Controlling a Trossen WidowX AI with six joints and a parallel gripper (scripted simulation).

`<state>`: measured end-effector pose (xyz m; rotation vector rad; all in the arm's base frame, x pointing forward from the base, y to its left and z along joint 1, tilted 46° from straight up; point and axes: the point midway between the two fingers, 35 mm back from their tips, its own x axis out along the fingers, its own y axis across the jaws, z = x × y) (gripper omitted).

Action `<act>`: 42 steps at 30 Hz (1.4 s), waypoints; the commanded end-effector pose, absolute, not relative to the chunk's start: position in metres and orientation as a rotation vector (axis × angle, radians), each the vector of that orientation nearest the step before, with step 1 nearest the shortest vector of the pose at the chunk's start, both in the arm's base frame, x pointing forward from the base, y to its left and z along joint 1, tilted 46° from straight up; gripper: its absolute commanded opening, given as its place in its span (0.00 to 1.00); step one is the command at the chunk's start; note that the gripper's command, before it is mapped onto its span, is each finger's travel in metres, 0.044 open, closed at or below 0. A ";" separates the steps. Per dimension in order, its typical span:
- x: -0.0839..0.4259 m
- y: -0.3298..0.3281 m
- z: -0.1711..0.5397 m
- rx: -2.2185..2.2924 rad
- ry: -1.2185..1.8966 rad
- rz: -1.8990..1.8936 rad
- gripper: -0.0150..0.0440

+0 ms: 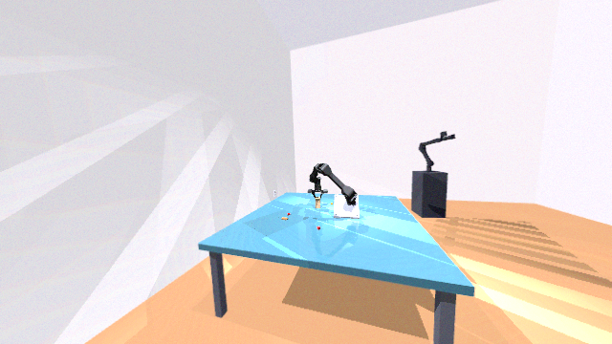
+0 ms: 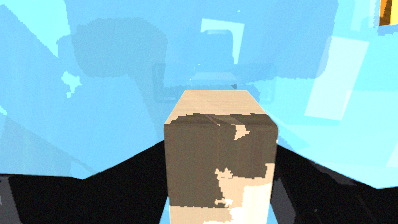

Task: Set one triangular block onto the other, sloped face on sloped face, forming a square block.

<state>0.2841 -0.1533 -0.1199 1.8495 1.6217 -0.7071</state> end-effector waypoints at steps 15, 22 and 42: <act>0.286 -0.143 -0.124 1.859 1.619 -0.709 0.25; 0.287 -0.139 -0.126 1.859 1.619 -0.709 0.25; 0.287 -0.132 -0.128 1.860 1.620 -0.708 0.25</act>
